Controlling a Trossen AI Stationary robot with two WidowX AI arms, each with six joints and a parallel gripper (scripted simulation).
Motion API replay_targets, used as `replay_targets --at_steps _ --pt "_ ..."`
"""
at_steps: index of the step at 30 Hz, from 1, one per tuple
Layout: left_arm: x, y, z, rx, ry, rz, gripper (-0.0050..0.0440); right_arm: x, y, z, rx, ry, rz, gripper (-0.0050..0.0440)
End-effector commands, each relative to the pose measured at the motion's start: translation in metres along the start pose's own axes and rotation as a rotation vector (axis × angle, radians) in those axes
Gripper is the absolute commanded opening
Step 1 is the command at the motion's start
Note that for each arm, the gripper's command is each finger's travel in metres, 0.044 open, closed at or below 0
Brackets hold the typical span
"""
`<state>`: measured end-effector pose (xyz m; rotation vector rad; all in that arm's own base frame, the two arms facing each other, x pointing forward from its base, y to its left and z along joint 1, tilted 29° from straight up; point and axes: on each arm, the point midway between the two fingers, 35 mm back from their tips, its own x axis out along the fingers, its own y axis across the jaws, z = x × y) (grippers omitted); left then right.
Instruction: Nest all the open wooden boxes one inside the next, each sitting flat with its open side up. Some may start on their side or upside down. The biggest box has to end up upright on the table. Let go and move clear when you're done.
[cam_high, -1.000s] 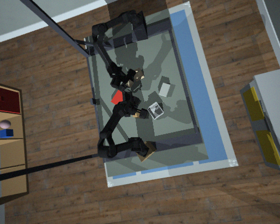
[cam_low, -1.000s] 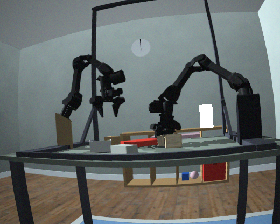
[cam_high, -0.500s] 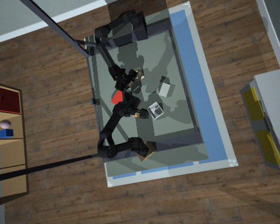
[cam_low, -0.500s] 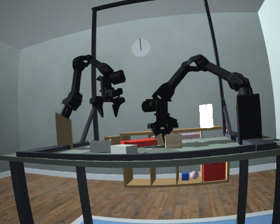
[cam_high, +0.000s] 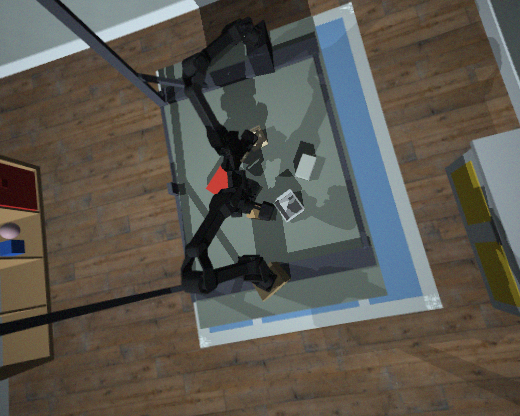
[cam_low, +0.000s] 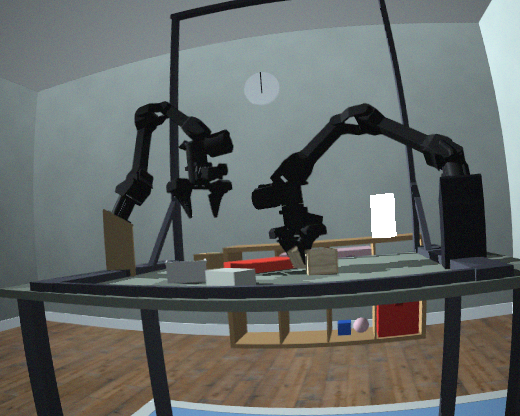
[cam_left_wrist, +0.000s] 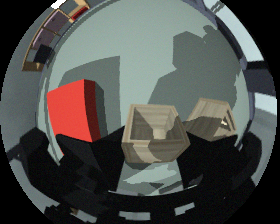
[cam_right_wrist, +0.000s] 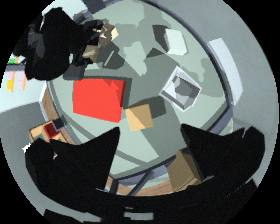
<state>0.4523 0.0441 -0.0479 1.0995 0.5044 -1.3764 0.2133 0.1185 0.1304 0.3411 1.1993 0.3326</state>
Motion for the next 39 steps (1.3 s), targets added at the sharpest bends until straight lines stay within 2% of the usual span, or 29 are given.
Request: replay_targets --at_steps 1,3,9,15,19,23,27,28,39 --pt "-0.011 0.008 -0.004 0.012 -0.044 0.022 -0.005 -0.005 0.004 0.004 -0.007 -0.02 0.007 0.04" --pt "-0.02 0.012 -0.003 0.021 -0.037 0.033 -0.005 -0.005 0.004 0.004 -0.007 -0.02 0.007 0.04" --pt "-0.014 0.008 -0.006 0.013 -0.081 0.017 -0.005 -0.005 0.004 0.004 -0.007 -0.02 0.007 0.04" --pt "-0.016 0.008 -0.01 0.014 -0.199 0.017 -0.005 -0.005 0.004 0.004 -0.007 -0.02 0.007 0.04" --pt "-0.025 0.011 -0.01 0.025 -0.197 0.025 -0.005 -0.005 0.004 0.004 -0.007 -0.02 0.007 0.04" --pt "0.0 0.008 -0.01 0.014 -0.208 0.014 -0.005 -0.005 0.004 0.004 -0.007 -0.02 0.007 0.04" --pt "0.002 0.008 -0.01 0.013 -0.208 0.014 -0.005 -0.005 0.004 0.004 -0.007 -0.02 0.007 0.04" --pt "0.002 0.008 -0.01 0.013 -0.208 0.014 0.0024 -0.005 0.004 0.004 -0.007 -0.02 0.007 0.04" --pt "-0.001 0.01 -0.01 0.019 -0.202 0.019 0.0288 -0.005 0.004 0.004 -0.007 -0.02 0.007 0.04"
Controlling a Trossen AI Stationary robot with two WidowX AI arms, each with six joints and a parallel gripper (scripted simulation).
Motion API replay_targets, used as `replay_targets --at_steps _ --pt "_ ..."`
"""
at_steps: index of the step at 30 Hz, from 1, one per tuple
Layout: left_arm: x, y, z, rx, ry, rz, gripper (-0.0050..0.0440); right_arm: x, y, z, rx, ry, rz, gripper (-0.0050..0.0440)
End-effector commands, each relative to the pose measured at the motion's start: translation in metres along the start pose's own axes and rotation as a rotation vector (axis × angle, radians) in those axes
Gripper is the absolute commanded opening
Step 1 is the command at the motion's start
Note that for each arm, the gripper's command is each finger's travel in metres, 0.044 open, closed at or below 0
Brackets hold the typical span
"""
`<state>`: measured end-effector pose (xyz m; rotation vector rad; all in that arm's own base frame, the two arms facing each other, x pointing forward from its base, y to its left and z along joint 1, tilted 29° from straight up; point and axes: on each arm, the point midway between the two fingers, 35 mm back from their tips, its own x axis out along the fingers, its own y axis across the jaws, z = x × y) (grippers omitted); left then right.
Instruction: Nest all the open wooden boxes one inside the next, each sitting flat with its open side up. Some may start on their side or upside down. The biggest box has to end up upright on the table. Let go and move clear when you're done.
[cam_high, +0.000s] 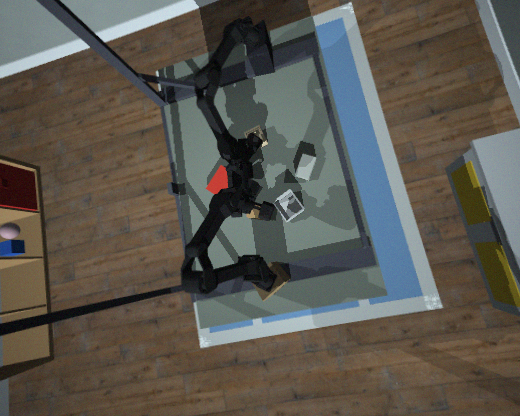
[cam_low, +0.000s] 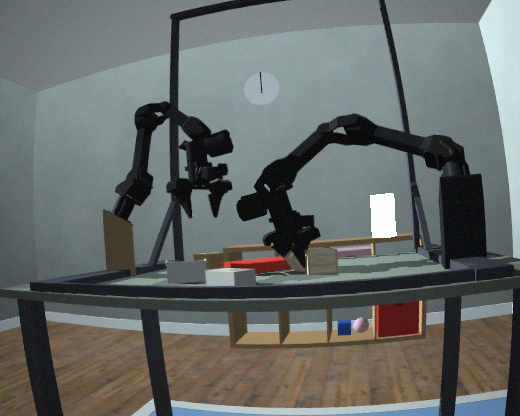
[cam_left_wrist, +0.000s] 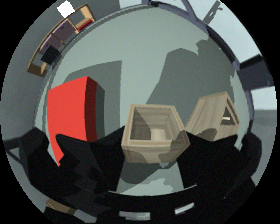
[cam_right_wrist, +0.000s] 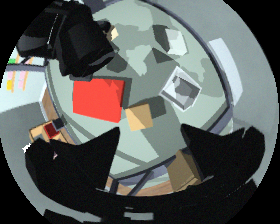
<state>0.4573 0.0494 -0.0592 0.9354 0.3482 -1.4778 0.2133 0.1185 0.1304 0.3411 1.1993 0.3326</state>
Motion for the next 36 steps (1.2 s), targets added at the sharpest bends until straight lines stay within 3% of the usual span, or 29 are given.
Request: replay_targets --at_steps 1,2,4,7,21,24,36 --pt "-0.009 0.01 0.003 0.021 0.015 0.019 0.0312 -0.005 0.004 0.004 -0.007 -0.02 0.007 0.04" --pt "-0.009 0.01 0.003 0.021 0.015 0.019 0.0336 -0.005 0.004 0.004 -0.007 -0.02 0.007 0.04" --pt "-0.009 0.01 0.003 0.021 0.015 0.019 0.0336 -0.005 0.004 0.004 -0.007 -0.02 0.007 0.04" --pt "-0.009 0.01 0.003 0.021 0.015 0.019 0.04 -0.005 0.004 0.004 -0.007 -0.02 0.007 0.04" --pt "-0.009 0.01 0.003 0.021 0.015 0.019 0.04 -0.005 0.004 0.004 -0.007 -0.02 0.007 0.04" --pt "-0.031 0.015 0.003 0.039 0.046 0.032 0.04 -0.005 0.004 0.004 -0.007 -0.02 0.007 0.04" --pt "-0.05 0.01 0.005 0.021 0.174 0.023 0.04 -0.005 0.004 0.004 -0.007 -0.02 0.007 0.04"
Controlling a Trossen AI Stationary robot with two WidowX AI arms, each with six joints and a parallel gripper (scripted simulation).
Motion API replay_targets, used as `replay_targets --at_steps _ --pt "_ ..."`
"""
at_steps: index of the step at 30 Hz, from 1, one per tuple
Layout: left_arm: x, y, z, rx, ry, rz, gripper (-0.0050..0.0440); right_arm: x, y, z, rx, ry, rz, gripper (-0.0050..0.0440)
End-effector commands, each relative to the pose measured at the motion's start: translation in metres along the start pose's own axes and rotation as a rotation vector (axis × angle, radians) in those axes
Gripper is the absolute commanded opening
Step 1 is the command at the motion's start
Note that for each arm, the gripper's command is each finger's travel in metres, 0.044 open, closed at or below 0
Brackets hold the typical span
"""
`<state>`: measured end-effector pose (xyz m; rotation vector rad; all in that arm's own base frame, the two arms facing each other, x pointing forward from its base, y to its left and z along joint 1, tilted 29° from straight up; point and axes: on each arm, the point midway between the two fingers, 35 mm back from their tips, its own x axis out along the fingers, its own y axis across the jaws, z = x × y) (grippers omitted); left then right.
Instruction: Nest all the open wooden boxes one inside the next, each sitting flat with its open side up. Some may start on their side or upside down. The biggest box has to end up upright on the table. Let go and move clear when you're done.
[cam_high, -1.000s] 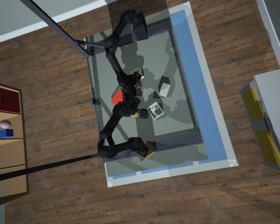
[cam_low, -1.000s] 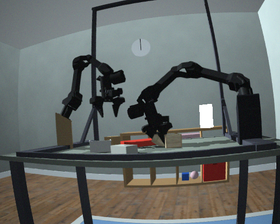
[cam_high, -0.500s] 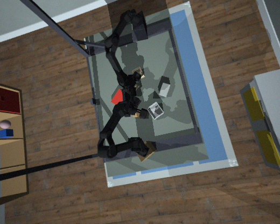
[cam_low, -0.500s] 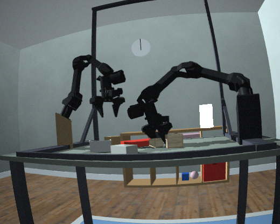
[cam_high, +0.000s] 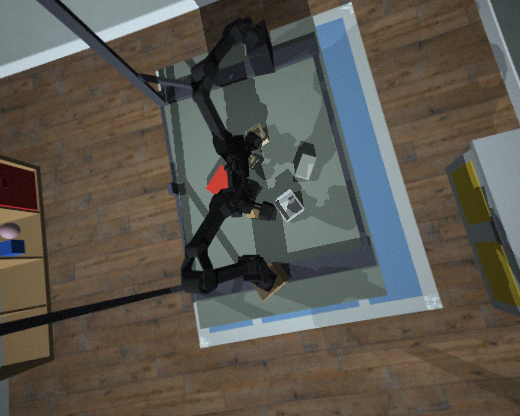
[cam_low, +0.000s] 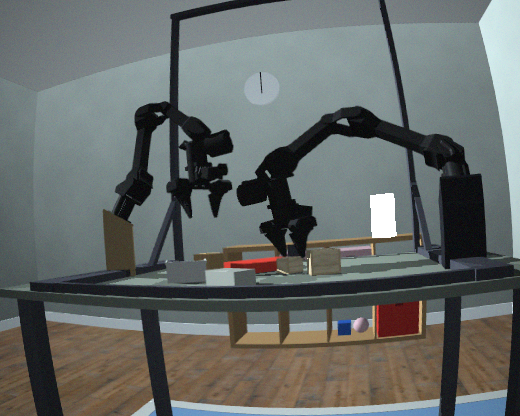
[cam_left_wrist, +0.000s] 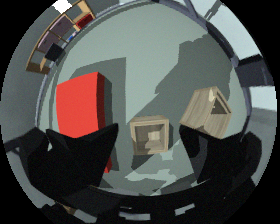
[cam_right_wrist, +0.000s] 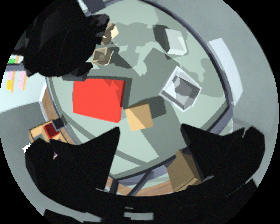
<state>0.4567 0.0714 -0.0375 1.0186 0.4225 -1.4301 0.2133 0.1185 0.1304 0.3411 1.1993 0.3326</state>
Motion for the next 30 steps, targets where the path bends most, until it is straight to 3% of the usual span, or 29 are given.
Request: replay_targets --at_steps 1,12,30 --pt "-0.02 0.007 0.005 0.017 0.068 0.021 0.04 -0.005 0.004 0.004 -0.007 -0.02 0.007 0.04" --pt "-0.045 0.007 0.004 0.014 0.226 0.024 0.04 -0.005 0.004 0.004 -0.007 -0.02 0.007 0.04" --pt "-0.042 0.006 0.002 0.014 0.222 0.02 0.04 -0.005 0.004 0.004 -0.007 -0.02 0.007 0.04"
